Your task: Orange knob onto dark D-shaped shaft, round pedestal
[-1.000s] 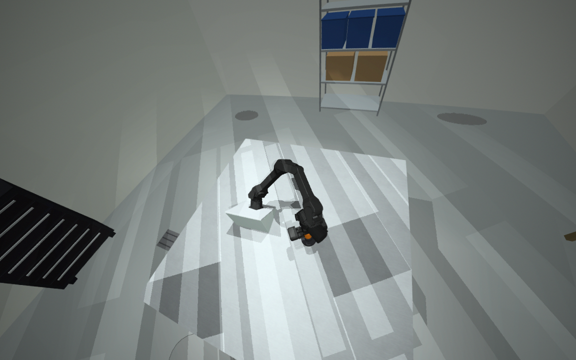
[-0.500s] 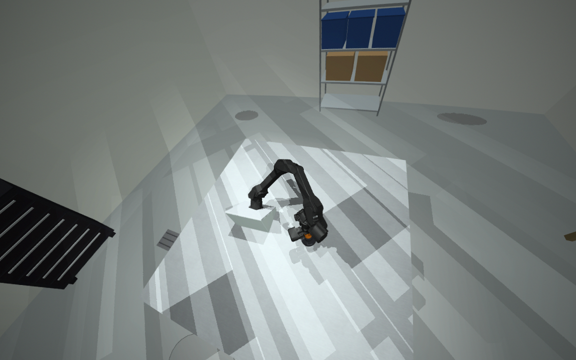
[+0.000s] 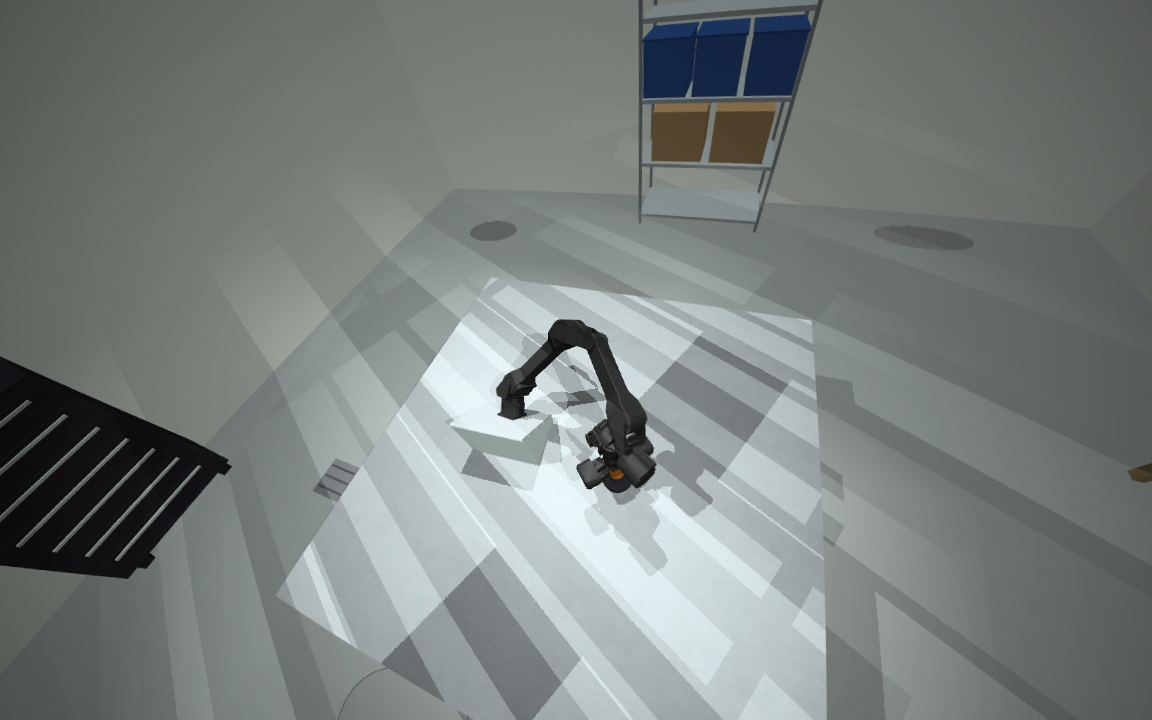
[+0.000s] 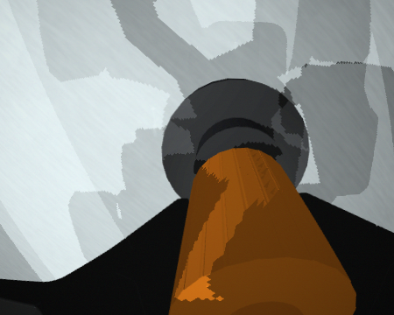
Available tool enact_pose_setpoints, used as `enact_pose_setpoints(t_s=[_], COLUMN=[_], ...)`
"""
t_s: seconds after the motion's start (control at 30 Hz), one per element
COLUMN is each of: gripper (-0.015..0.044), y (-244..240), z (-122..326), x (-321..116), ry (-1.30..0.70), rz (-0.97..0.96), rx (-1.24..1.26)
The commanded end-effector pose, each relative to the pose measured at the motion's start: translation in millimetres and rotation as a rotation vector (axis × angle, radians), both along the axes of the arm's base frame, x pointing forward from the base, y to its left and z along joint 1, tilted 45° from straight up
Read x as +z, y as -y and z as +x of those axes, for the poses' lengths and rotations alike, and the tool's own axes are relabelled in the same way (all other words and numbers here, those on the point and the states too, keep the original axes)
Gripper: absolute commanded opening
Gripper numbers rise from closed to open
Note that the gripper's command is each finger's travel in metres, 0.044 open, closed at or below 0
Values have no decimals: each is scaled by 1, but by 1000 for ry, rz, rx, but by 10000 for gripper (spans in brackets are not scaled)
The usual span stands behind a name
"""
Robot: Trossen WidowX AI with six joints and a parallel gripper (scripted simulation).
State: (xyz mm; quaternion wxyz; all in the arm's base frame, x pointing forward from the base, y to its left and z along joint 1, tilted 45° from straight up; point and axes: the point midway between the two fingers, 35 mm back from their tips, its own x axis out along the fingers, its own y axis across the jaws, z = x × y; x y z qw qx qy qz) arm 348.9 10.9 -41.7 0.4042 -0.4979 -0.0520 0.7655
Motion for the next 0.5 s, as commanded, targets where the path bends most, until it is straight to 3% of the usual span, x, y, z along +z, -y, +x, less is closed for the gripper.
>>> enact_pose_setpoints(t_s=[0.0,0.47], gripper=[0,0], y=[0,3], z=[0,-1], x=[-1,3], ry=[7,-11], rz=[2,-2], rx=[1,-18])
